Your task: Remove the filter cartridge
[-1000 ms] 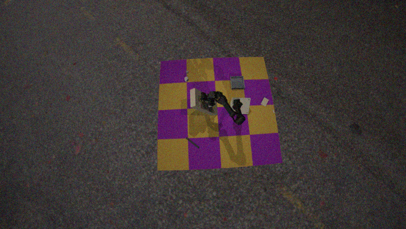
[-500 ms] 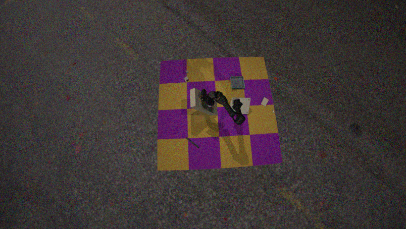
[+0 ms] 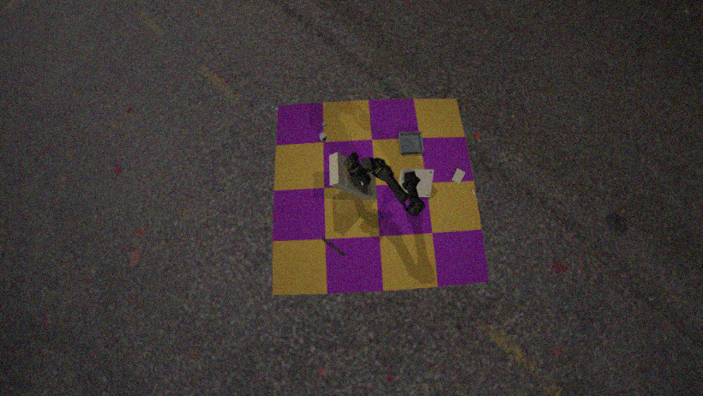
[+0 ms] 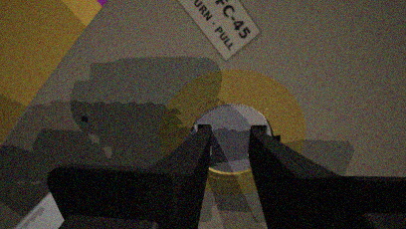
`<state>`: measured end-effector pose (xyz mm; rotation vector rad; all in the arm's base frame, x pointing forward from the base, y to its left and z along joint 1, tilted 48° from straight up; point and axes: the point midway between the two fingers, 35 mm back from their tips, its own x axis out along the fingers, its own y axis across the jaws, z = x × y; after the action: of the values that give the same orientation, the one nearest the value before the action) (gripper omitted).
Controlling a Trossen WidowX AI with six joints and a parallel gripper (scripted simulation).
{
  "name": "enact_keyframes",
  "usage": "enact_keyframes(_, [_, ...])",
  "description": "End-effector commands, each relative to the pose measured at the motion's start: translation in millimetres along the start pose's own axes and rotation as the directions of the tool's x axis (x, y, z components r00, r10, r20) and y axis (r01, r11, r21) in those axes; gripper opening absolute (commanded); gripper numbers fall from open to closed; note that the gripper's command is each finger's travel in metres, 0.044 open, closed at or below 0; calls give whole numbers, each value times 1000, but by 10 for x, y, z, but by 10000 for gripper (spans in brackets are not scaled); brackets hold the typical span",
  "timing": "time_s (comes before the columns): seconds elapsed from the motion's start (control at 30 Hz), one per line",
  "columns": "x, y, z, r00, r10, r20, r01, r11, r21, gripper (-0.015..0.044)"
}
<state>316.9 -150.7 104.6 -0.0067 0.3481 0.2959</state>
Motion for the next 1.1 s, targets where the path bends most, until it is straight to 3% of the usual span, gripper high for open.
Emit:
enact_keyframes(0.0, [-131, -39, -27, 1000, -7, -12, 7, 1000, 5, 0])
enact_keyframes(0.47, [-705, -7, -8, 1000, -9, -1, 9, 1000, -25, 0])
enact_keyframes(1.07, [-646, 301, -283, 1000, -9, -1, 9, 1000, -25, 0])
